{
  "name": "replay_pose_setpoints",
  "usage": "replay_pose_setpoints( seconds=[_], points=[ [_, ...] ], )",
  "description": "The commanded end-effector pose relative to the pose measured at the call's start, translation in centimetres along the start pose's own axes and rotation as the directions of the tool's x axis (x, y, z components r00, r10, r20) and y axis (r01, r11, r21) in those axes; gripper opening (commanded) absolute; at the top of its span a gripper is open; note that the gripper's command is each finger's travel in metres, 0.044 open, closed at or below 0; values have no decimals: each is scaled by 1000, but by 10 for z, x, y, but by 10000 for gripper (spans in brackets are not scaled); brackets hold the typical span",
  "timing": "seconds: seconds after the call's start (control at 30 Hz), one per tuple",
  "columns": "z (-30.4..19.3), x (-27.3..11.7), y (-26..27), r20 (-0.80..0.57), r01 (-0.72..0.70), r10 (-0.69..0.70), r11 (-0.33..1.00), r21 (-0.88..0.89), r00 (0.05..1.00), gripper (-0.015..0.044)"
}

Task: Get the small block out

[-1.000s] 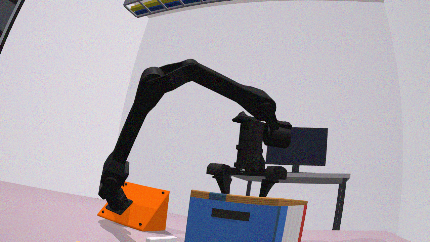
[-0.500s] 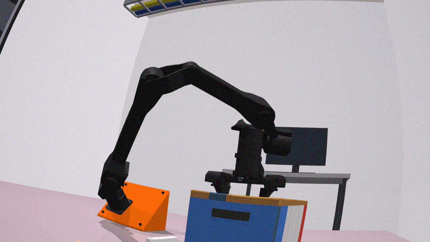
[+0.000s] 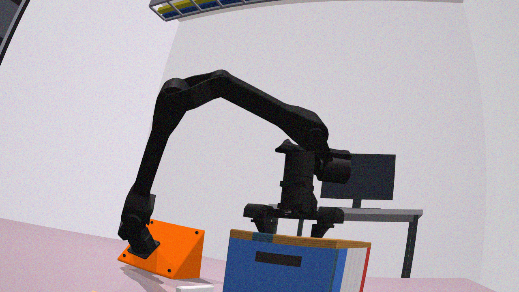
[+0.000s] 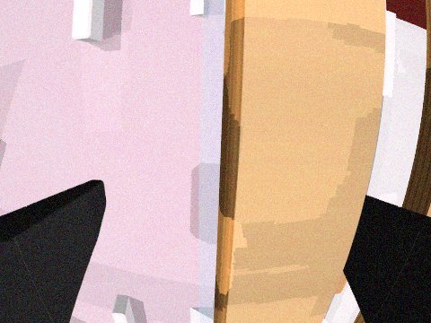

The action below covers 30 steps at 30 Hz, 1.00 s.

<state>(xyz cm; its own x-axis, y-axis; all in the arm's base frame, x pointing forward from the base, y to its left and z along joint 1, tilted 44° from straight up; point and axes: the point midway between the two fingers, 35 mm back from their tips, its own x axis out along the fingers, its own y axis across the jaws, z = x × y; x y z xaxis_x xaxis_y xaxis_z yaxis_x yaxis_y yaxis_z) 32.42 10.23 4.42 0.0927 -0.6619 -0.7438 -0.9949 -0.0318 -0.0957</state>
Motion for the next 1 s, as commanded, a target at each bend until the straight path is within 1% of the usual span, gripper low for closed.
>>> replay_pose_setpoints(
  seconds=[0.0, 0.97],
  points=[
    [-9, 3, 2, -10, -9, 9, 1000, -7, 1000, 400],
    [-65, 1, 1, -13, -9, 9, 1000, -8, 1000, 400]
  ],
)
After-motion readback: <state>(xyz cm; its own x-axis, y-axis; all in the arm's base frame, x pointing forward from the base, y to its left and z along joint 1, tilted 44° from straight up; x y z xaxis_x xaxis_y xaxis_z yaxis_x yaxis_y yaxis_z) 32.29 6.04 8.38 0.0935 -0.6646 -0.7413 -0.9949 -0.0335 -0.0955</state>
